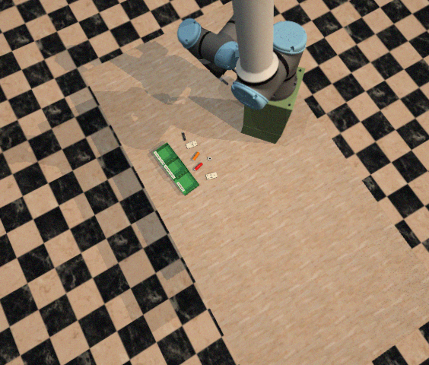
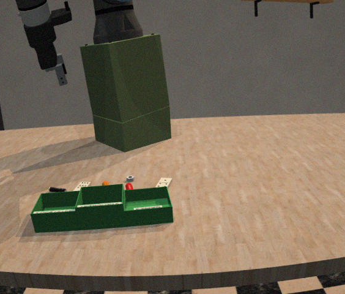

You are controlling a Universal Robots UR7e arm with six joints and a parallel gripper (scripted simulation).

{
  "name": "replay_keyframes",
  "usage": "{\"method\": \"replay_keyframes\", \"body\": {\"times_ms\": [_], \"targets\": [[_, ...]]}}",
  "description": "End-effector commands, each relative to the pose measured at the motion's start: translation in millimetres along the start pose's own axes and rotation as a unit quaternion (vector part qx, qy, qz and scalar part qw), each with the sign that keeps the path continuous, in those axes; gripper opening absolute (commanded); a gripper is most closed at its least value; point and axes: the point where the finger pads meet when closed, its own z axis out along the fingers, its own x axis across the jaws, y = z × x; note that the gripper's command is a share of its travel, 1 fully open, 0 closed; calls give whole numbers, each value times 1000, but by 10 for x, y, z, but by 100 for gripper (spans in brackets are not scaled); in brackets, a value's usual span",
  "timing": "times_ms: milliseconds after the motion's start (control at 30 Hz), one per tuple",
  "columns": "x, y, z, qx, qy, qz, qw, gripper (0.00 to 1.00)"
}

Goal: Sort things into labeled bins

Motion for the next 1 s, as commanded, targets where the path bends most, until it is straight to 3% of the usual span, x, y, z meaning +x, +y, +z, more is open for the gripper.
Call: {"method": "replay_keyframes", "body": {"times_ms": [0,533,567,633,767,867,967], "targets": [[0,2,-1,0,0,0,1000,100],[0,2,-1,0,0,0,1000,100],[37,-3,79,1,0,-1,1000,31],[84,3,175,1,0,-1,1000,31],[81,5,176,1,0,-1,1000,31],[296,73,38,-19,16,-63,998,31],[311,78,27,-19,16,-63,998,31]]}}
